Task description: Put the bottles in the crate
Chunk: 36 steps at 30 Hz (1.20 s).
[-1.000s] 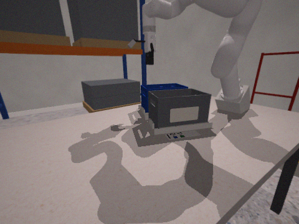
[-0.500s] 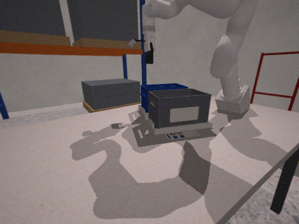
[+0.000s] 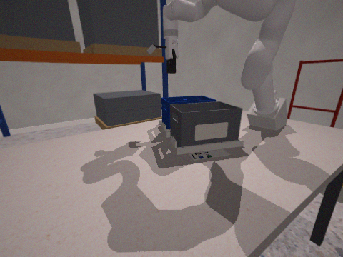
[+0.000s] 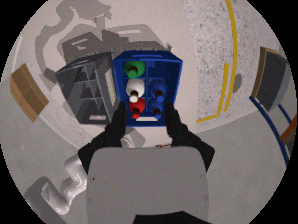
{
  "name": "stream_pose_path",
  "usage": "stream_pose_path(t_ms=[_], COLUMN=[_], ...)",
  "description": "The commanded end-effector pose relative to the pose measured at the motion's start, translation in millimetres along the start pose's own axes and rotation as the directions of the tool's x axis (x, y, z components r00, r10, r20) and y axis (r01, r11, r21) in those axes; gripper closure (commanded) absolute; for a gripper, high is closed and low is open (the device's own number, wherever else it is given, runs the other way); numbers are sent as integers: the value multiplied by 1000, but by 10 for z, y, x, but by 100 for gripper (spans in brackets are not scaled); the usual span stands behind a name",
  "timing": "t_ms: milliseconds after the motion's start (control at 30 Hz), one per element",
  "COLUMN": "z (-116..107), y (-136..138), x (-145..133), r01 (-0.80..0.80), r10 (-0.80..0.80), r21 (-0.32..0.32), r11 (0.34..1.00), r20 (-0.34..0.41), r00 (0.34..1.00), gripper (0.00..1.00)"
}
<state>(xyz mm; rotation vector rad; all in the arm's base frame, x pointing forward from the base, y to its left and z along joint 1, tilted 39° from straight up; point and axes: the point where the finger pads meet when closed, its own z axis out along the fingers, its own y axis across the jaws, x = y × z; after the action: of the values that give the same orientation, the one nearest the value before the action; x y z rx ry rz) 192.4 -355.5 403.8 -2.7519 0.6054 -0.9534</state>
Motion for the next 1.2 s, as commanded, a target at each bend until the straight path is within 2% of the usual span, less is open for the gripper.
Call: stream_pose_path(t_ms=[0, 933, 1167], z=[-12, -12, 218], y=[1, 1, 125], x=[7, 7, -227], r01=[1, 1, 232], r10=[-1, -1, -232], r21=[-3, -3, -3], r11=[1000, 1000, 973], r20=[-2, -2, -1], r00=[1000, 1000, 973], gripper=[35, 35, 35])
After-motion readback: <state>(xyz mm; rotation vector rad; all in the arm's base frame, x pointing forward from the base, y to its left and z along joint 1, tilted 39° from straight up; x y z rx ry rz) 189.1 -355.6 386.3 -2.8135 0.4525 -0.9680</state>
